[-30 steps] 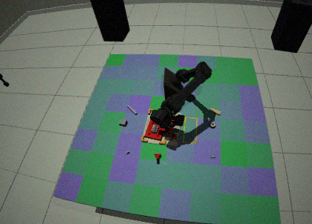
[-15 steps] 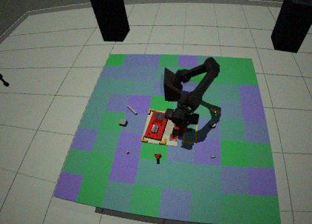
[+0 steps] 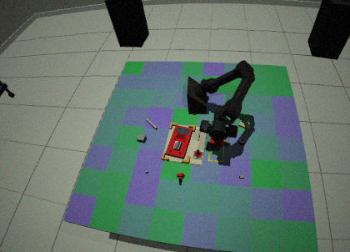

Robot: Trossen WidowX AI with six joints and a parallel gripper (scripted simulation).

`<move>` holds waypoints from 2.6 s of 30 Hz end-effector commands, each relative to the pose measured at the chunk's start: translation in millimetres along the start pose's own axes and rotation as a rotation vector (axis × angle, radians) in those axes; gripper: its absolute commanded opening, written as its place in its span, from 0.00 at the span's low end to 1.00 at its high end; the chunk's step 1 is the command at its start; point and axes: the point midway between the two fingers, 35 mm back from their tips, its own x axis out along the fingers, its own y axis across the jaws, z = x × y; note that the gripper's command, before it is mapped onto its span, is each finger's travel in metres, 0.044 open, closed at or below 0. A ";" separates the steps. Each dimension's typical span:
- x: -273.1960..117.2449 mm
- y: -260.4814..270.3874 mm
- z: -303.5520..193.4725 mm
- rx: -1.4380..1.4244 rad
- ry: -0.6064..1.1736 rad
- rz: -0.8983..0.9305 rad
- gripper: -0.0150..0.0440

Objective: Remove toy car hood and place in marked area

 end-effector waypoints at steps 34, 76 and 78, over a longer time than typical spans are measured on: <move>31.6 0.4 -1.5 0.012 0.008 0.001 0.25; 67.8 1.3 -3.5 0.012 0.009 0.005 0.25; 69.5 1.4 -3.7 0.012 0.009 0.005 0.25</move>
